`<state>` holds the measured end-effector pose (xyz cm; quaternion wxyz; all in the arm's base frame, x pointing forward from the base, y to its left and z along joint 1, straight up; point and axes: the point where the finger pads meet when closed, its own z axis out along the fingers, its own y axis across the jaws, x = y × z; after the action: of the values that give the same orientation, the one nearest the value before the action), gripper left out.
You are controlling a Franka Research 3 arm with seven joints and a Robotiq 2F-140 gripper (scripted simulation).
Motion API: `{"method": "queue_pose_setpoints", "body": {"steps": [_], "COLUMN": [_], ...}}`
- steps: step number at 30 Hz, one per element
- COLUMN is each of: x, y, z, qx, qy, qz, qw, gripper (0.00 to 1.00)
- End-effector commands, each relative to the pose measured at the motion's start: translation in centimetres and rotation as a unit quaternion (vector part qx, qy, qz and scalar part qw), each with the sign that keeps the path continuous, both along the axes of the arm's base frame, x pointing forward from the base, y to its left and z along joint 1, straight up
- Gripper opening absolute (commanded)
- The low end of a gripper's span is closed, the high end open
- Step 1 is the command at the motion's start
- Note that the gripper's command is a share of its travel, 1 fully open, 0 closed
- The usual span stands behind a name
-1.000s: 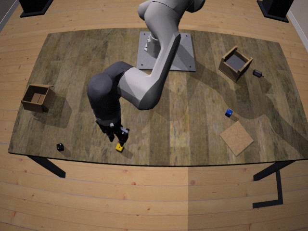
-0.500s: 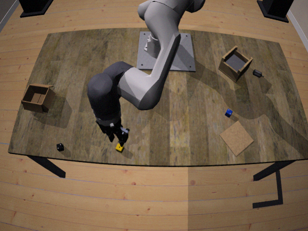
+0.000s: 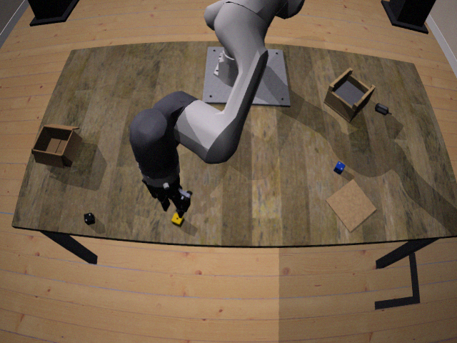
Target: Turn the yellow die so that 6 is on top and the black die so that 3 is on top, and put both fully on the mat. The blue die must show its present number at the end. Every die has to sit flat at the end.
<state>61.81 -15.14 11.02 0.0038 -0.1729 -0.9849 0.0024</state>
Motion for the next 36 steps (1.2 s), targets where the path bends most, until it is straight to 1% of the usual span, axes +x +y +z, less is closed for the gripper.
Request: {"method": "queue_pose_setpoints", "body": {"steps": [1, 11, 20, 22, 36], "x": [0.0, 0.0, 0.0, 0.0, 0.1], "y": [0.0, 0.0, 0.0, 0.0, 0.0], "z": [-0.3, -1.0, -2.3, -2.3, -4.4], "qx": [0.001, 0.001, 0.001, 0.001, 0.001], "qy": [-0.001, -0.001, -0.001, -0.001, -0.001], "qz": [0.001, 0.001, 0.001, 0.001, 0.001], "qw": [1.000, 1.000, 1.000, 1.000, 1.000], "gripper": [0.35, 0.35, 0.35, 0.35, 0.35]}}
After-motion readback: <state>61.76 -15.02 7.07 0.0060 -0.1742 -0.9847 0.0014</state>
